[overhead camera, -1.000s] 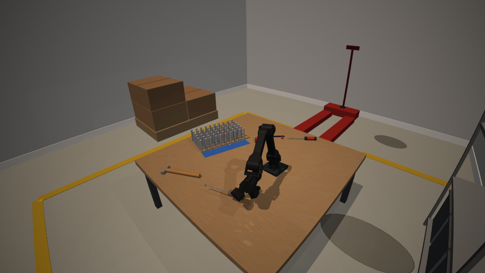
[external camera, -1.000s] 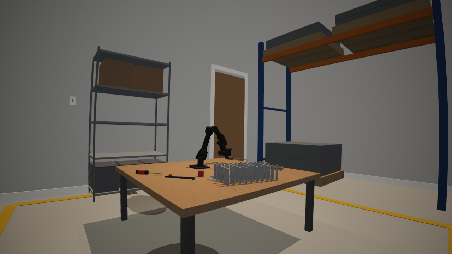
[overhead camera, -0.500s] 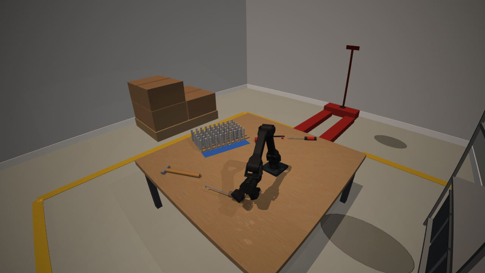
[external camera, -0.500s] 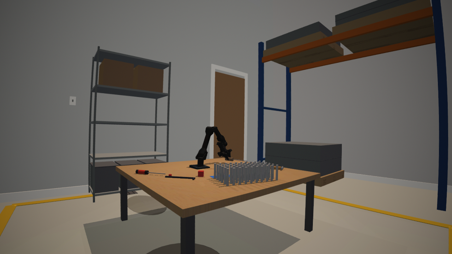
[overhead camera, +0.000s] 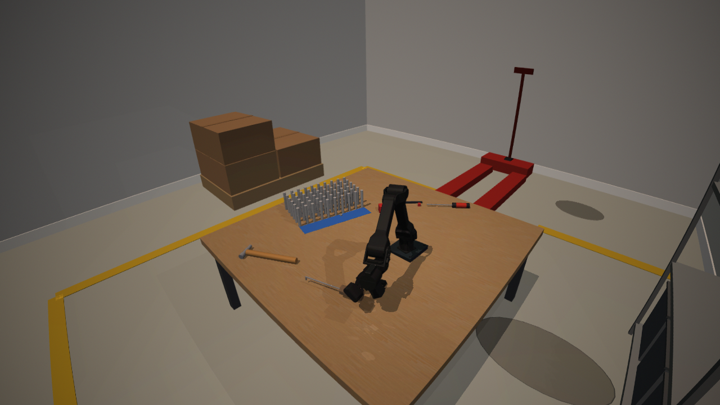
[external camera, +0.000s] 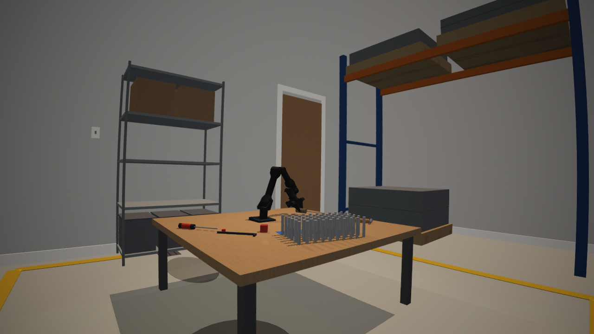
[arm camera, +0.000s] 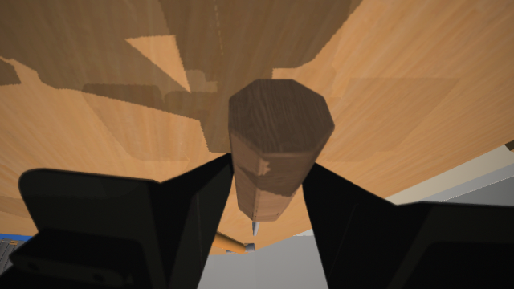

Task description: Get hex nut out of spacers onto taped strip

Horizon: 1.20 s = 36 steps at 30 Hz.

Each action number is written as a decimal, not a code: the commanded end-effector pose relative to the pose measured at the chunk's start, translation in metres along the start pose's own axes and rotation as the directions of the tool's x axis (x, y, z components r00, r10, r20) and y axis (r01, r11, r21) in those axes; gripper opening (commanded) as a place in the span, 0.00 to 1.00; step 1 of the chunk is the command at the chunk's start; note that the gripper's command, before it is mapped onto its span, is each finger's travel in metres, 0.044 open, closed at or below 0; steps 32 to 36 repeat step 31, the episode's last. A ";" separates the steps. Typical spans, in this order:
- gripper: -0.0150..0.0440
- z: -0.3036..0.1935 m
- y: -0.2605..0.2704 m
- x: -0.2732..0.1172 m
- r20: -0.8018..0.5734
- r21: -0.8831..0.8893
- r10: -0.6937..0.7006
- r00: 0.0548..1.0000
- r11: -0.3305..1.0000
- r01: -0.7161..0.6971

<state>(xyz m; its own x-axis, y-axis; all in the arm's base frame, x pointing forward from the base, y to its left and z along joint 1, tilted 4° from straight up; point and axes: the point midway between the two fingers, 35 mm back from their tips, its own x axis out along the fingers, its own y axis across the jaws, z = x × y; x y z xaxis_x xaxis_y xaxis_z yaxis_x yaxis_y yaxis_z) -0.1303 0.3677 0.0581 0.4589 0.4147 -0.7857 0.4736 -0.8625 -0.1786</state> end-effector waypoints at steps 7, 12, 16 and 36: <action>0.25 0.003 0.004 0.007 -0.006 -0.006 0.003 1.000 1.000 -0.003; 0.25 0.005 0.006 0.010 -0.006 -0.006 0.003 1.000 1.000 -0.003; 0.34 0.005 0.004 0.009 0.000 0.000 0.000 1.000 1.000 0.000; 1.00 0.005 0.004 0.009 0.000 0.000 0.000 1.000 1.000 0.000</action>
